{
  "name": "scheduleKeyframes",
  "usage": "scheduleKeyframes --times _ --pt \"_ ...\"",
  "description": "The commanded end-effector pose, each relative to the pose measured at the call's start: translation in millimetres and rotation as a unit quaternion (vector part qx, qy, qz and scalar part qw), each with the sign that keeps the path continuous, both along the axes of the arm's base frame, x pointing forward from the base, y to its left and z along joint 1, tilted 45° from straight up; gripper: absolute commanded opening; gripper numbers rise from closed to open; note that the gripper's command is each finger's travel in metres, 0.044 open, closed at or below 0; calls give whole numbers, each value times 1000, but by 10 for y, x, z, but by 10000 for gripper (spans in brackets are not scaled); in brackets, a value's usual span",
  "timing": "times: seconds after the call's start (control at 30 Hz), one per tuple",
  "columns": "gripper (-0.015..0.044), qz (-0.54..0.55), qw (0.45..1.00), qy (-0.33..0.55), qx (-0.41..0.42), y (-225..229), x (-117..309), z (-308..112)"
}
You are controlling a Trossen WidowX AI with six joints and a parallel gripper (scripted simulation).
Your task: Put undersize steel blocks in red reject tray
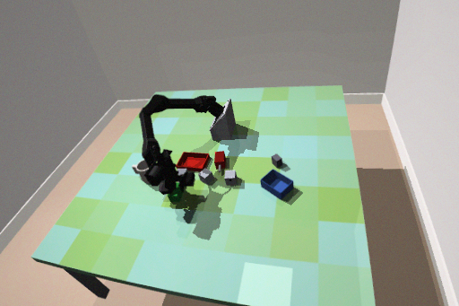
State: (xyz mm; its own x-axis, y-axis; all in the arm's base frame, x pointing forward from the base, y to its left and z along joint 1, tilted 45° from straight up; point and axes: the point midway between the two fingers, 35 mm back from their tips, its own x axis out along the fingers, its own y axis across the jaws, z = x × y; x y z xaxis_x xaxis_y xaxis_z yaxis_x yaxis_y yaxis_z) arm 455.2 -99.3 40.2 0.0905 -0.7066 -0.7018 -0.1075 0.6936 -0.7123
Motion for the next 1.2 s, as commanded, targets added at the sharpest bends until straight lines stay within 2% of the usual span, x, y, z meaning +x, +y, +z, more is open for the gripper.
scheduleKeyframes --times 0.0,1.17 --pt "0 5 1000 -3 2 36 18 35" --pt "0 5 1000 -3 2 25 14 31"
